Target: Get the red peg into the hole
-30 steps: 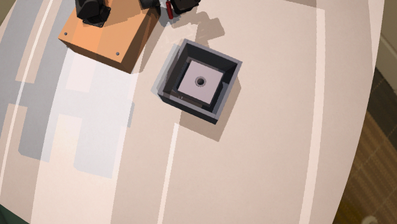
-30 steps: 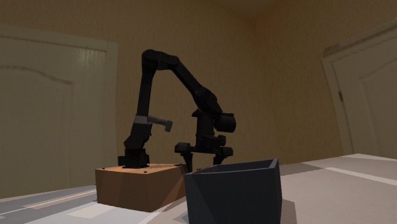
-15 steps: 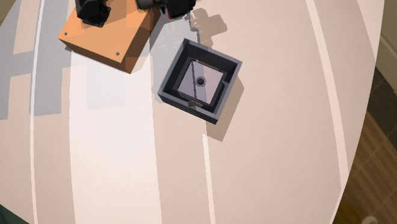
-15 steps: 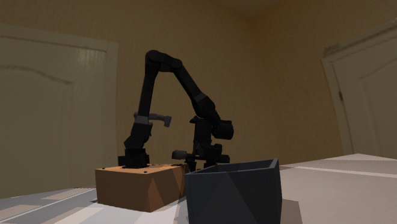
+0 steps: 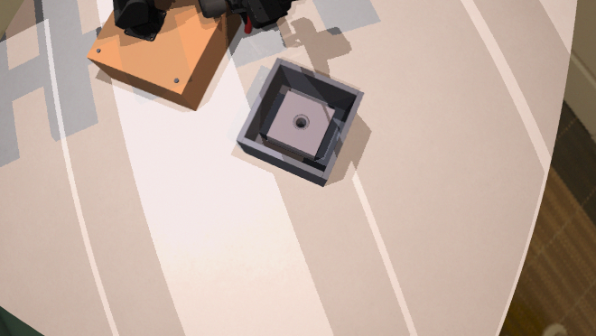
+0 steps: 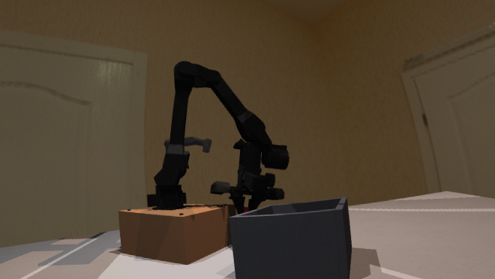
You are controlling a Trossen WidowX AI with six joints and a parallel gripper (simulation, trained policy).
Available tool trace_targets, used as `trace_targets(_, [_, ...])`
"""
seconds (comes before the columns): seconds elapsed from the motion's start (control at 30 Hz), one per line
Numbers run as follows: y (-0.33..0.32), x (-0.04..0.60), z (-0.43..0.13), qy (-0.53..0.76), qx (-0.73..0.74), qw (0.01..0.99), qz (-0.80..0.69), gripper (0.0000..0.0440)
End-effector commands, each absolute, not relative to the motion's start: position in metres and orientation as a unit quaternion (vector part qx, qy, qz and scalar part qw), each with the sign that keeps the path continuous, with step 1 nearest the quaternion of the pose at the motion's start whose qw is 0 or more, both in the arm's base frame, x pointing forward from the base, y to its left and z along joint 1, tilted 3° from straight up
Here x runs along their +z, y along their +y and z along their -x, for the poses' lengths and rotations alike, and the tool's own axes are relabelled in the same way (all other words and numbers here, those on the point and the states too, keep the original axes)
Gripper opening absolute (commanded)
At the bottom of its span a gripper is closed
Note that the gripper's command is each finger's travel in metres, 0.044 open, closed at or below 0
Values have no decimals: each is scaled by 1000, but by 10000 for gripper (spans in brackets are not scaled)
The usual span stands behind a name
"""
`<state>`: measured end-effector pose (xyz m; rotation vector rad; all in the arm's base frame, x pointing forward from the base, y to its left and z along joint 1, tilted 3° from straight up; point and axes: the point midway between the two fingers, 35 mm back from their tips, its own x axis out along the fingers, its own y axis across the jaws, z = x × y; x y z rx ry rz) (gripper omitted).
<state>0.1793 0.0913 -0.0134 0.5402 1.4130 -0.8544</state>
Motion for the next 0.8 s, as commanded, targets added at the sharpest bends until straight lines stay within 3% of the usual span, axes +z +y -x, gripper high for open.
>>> trace_targets(0.0, [86, -2, -183, 611, -368, 662, -230, 0])
trace_targets(0.77, [60, 79, -231, 567, -320, 734, -192, 0])
